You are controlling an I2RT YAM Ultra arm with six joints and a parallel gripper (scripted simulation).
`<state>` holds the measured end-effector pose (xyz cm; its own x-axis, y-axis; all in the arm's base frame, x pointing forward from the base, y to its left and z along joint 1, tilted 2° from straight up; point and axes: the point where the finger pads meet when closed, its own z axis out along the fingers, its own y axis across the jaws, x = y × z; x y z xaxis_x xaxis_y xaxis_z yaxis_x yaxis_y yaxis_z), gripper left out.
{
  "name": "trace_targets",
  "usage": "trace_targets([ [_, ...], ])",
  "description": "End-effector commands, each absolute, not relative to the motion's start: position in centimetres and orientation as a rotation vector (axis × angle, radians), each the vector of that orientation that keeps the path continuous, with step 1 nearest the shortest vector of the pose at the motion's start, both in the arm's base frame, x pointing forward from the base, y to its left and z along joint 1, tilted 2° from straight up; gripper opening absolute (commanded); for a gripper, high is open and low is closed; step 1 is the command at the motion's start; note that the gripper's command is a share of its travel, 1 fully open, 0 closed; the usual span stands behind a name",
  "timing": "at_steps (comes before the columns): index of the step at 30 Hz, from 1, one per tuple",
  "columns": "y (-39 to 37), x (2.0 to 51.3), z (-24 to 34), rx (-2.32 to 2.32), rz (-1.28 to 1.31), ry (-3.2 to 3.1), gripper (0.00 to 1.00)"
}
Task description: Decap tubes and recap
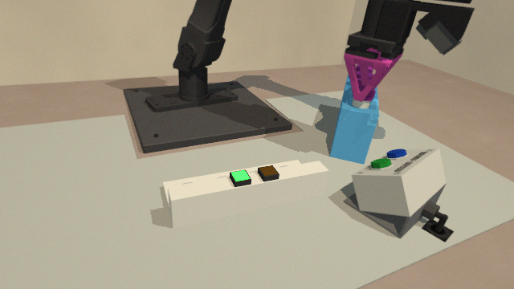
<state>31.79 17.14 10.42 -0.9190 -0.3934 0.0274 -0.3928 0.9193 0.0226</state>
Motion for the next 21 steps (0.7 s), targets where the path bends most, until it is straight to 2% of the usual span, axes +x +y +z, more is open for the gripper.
trace_targets([
  [1,17.25,31.94,10.85,0.932,-0.036,-2.984,0.49],
  [10,17.25,31.96,10.86,1.320,-0.039,-2.837,0.49],
  [16,17.25,32.00,10.89,1.320,-0.039,-2.837,0.49],
  [17,17.25,32.00,10.89,1.320,-0.039,-2.837,0.00],
  [21,17.25,32.00,10.89,1.320,-0.039,-2.837,0.00],
])
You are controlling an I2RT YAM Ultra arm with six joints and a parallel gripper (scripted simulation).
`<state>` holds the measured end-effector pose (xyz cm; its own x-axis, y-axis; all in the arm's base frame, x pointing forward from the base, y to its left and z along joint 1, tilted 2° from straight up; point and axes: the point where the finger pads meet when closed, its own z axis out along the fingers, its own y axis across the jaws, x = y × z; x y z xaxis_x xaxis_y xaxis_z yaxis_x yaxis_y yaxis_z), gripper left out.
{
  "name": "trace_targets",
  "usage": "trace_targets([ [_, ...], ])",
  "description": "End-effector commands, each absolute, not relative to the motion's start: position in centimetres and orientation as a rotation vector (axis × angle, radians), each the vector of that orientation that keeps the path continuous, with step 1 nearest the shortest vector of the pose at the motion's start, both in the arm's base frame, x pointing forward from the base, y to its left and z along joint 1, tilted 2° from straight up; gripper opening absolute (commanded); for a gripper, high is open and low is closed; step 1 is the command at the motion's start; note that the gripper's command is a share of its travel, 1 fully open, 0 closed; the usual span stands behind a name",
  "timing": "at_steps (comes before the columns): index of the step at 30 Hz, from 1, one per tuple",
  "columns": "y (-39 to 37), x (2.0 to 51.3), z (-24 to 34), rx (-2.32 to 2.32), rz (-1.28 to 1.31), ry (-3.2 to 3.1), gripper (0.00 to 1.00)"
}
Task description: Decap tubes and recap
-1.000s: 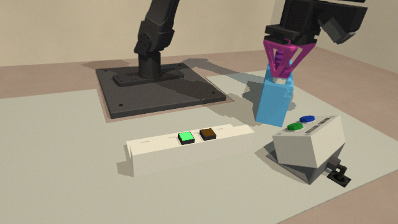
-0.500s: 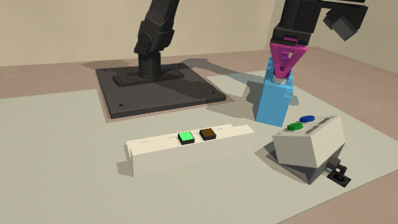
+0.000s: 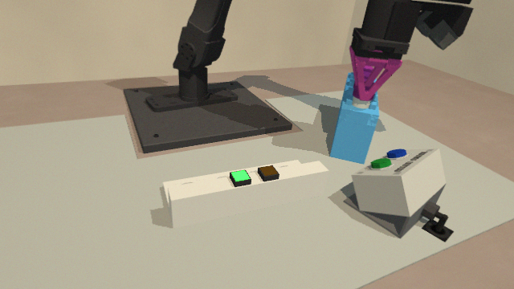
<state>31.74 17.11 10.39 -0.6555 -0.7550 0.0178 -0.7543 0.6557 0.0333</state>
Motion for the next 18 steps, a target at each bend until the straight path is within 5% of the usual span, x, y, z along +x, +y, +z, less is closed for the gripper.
trace_targets([
  [1,17.25,32.00,10.89,1.320,-0.039,-2.837,0.00],
  [18,17.25,32.00,10.86,1.029,-0.037,-2.952,0.00],
])
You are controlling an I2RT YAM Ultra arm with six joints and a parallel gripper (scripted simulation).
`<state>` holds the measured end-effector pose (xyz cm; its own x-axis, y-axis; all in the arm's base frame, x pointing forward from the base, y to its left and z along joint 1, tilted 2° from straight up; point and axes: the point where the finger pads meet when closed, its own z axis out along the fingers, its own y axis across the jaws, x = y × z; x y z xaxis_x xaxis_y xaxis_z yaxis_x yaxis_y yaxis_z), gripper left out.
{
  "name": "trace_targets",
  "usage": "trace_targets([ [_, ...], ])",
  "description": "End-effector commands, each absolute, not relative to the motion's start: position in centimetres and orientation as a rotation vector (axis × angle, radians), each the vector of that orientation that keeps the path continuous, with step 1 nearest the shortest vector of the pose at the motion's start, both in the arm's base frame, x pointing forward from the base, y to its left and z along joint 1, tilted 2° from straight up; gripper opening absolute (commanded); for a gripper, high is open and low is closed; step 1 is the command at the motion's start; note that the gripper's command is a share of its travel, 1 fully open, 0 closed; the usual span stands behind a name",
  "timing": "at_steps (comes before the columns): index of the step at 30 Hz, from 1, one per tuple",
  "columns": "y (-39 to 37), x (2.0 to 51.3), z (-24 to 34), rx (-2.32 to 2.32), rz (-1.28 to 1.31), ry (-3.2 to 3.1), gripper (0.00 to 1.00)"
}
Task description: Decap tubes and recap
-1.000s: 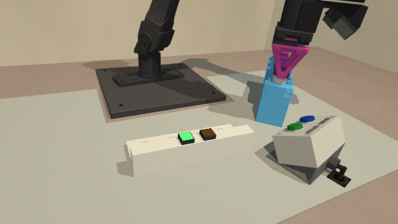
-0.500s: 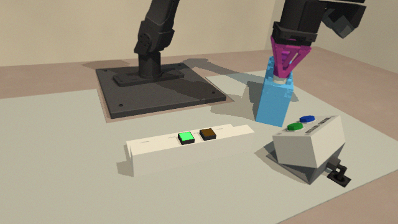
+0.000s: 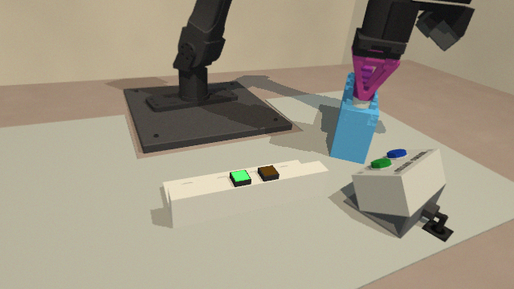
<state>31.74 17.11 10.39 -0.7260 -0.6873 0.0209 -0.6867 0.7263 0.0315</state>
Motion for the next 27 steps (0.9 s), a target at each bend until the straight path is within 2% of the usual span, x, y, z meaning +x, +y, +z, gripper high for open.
trace_targets([
  [1,17.25,32.00,10.86,0.979,-0.036,-2.969,0.00],
  [13,17.25,32.00,10.80,0.370,-0.031,-3.100,0.00],
  [20,17.25,32.00,10.77,0.133,-0.028,-3.118,0.00],
  [25,17.25,32.00,10.77,0.133,-0.028,-3.118,0.00],
  [26,17.25,32.00,10.77,0.133,-0.028,-3.118,0.49],
  [27,17.25,32.00,10.77,0.133,-0.028,-3.118,0.49],
])
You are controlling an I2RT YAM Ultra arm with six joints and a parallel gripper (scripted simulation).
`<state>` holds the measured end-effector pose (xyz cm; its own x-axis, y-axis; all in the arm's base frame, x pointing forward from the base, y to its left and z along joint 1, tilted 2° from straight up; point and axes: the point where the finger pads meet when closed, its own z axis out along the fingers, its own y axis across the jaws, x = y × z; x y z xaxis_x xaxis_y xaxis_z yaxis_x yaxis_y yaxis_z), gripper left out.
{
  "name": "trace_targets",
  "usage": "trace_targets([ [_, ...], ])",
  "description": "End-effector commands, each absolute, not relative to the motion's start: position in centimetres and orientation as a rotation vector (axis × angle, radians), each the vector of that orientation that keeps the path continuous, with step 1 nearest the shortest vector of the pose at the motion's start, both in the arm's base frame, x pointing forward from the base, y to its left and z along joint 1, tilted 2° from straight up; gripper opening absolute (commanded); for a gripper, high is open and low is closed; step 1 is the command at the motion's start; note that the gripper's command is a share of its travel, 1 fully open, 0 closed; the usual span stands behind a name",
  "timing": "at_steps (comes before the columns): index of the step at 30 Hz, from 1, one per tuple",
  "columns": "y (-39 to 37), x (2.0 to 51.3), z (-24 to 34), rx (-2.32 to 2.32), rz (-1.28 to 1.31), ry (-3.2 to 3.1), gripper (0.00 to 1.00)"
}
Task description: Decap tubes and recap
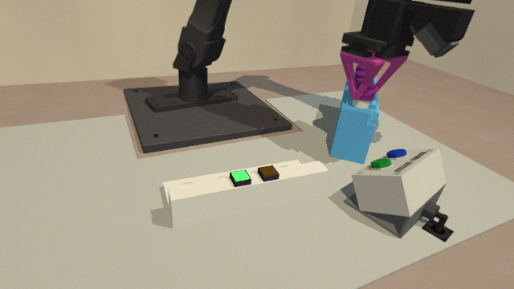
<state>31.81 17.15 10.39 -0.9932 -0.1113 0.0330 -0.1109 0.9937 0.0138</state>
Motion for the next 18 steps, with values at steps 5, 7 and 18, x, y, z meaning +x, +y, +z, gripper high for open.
trace_targets([
  [5,17.25,32.00,10.77,0.133,-0.028,-3.118,0.49],
  [7,17.24,32.00,10.77,0.133,-0.028,-3.118,0.49],
  [18,17.25,32.00,10.87,0.567,-0.033,-3.071,0.49],
])
